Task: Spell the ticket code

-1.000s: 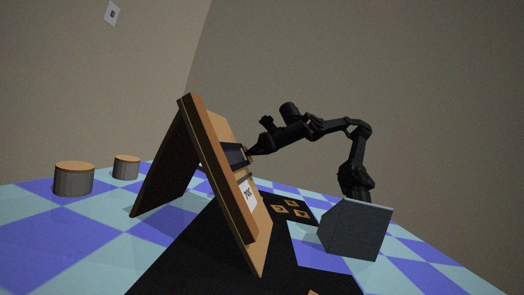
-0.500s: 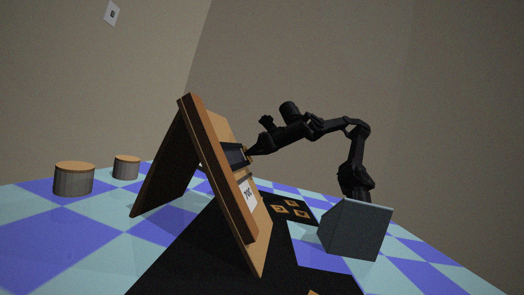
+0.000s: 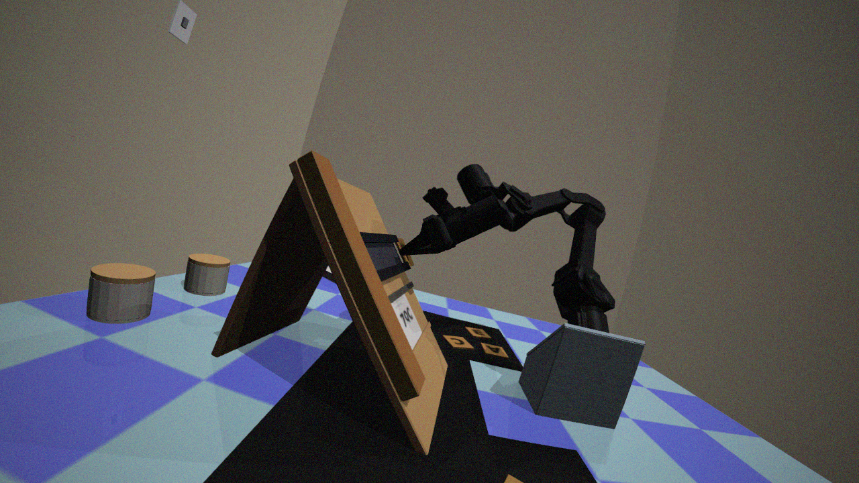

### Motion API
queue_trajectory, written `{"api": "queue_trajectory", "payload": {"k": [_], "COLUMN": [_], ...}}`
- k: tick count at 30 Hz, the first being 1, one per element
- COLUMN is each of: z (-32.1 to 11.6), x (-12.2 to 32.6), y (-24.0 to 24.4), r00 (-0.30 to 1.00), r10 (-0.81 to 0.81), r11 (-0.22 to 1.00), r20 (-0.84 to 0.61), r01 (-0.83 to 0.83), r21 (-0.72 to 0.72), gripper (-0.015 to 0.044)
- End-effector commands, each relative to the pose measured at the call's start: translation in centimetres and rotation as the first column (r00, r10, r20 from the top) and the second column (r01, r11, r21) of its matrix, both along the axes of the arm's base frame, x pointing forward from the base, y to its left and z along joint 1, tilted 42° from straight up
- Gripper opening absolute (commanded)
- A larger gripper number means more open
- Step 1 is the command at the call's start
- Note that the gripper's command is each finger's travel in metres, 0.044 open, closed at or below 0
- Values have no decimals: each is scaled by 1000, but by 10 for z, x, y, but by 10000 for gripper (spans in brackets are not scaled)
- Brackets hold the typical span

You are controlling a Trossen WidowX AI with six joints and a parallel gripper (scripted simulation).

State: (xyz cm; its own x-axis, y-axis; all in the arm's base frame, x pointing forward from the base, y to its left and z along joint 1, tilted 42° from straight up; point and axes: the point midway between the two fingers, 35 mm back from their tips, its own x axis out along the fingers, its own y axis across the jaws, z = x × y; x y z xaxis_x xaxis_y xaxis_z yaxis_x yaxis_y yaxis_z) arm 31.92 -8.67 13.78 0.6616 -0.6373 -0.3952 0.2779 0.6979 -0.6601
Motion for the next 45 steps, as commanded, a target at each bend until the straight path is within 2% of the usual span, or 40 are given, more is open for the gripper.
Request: {"api": "queue_trajectory", "payload": {"k": [1,45], "z": [-4,-19], "x": [1,7], "y": [2,18], "r00": [1000,1000], "r10": [-2,-2], "r11": [1000,1000], "r20": [-5,-5], "r01": [2,2], "r21": [1,2], "gripper": [0,0]}}
